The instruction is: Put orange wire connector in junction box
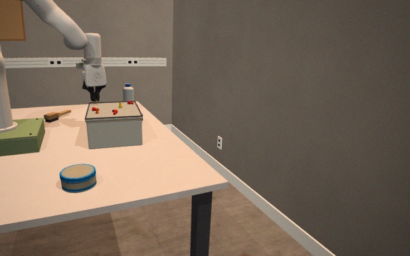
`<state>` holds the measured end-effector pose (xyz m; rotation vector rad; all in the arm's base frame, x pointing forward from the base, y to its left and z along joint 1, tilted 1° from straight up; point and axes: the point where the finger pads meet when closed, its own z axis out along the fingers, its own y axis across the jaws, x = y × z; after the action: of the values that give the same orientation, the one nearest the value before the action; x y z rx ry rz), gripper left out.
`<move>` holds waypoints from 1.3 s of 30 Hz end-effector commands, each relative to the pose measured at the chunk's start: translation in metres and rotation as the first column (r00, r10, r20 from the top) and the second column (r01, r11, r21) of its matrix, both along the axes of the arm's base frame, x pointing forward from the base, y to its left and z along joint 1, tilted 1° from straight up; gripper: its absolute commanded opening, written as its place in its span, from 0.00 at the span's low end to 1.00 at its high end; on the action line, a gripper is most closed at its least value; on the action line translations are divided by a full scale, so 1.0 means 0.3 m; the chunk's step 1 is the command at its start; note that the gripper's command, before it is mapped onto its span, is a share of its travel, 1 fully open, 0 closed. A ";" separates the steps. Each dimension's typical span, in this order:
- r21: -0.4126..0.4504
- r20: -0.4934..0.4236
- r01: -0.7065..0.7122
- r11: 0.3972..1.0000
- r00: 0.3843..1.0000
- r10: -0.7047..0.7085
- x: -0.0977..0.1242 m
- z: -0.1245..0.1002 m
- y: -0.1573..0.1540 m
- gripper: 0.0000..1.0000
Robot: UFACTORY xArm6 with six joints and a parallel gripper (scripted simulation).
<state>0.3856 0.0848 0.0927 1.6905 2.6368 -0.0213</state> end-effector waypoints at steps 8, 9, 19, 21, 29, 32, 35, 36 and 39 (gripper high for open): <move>0.001 0.006 0.000 1.000 1.000 0.000 0.006 0.170 0.004 0.03; 0.001 0.006 0.000 1.000 1.000 0.000 0.006 0.175 0.004 0.03; 0.001 0.006 0.000 1.000 1.000 0.000 0.006 0.181 0.004 0.03; 0.001 0.006 0.000 1.000 1.000 0.000 0.006 0.181 0.004 0.03; 0.001 0.006 0.000 1.000 1.000 0.000 0.025 0.181 0.028 0.03; 0.001 0.006 0.000 1.000 1.000 0.000 0.061 0.180 0.070 0.03; 0.001 0.006 0.000 1.000 1.000 0.000 0.112 0.180 0.131 0.03; 0.001 0.006 0.000 1.000 1.000 0.000 0.132 0.180 0.154 0.03; 0.001 0.006 0.000 1.000 1.000 0.000 0.192 0.179 0.226 0.03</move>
<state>0.4126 0.1196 0.1459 1.6872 2.6346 -0.0114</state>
